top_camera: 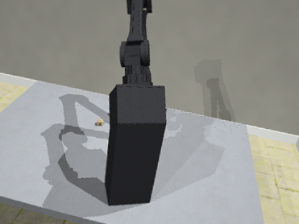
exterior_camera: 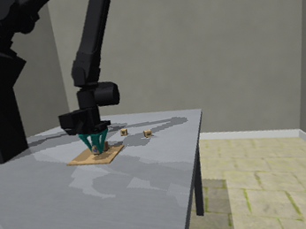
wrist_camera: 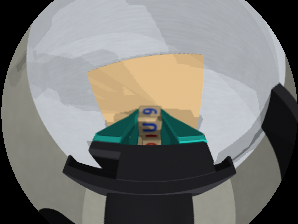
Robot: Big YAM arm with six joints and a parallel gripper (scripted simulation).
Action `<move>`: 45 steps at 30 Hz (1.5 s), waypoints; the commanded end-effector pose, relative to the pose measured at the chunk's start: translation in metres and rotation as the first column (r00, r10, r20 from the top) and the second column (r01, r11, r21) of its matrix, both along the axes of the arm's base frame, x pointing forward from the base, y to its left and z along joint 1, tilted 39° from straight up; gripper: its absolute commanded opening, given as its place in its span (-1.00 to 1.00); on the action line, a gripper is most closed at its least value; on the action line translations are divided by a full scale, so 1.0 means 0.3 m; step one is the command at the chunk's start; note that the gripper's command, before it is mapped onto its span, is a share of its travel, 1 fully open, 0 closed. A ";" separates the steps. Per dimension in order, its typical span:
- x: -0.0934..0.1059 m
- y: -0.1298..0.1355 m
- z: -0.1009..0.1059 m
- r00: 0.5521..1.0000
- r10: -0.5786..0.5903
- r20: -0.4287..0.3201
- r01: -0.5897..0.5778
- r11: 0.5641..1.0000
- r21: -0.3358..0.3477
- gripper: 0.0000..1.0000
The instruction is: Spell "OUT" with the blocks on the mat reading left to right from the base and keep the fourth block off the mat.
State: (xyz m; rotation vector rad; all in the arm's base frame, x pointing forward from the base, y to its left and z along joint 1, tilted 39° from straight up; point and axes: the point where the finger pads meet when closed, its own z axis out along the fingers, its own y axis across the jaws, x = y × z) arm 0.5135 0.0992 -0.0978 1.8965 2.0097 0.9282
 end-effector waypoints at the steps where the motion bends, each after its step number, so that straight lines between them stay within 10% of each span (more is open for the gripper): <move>1: 0.005 0.005 0.025 1.000 0.003 0.016 -0.003 1.000 -0.002 -0.61; 45: -0.004 -0.013 0.008 1.000 0.002 0.014 -0.002 1.000 -0.007 -0.61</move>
